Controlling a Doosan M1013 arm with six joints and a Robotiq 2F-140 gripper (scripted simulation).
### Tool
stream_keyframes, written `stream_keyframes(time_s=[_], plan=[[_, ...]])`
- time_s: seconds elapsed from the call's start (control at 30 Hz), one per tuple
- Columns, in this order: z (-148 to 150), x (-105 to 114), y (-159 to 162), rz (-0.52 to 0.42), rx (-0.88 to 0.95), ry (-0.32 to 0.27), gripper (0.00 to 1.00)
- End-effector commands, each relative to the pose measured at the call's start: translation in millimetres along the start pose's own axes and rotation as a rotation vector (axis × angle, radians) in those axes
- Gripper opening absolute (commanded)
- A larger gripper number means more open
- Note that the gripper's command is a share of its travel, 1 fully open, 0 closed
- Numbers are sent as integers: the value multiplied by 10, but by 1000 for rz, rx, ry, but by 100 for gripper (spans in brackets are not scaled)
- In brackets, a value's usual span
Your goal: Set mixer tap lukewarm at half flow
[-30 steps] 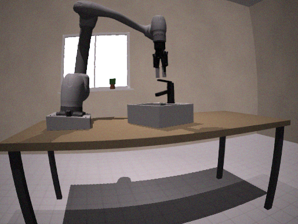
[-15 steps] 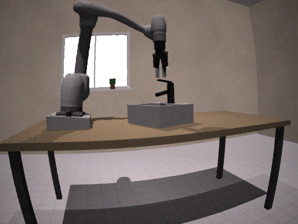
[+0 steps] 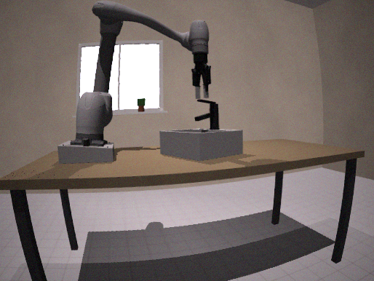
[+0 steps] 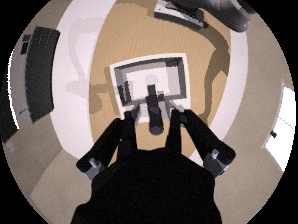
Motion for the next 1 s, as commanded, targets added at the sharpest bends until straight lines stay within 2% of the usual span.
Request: stream_keyframes(time_s=[0.0, 0.97], plan=[[0, -29, 0, 0, 0, 0, 39], [0, -382, 0, 0, 0, 0, 39]])
Point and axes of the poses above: the point where the finger pads meet when closed, its own x axis back along the fingers, its own z axis across the jaws, y = z × x, the point moved 6 cm from there along x, back along the fingers, and after that the axes turned 14 degrees about x, right-handed, at the moved point
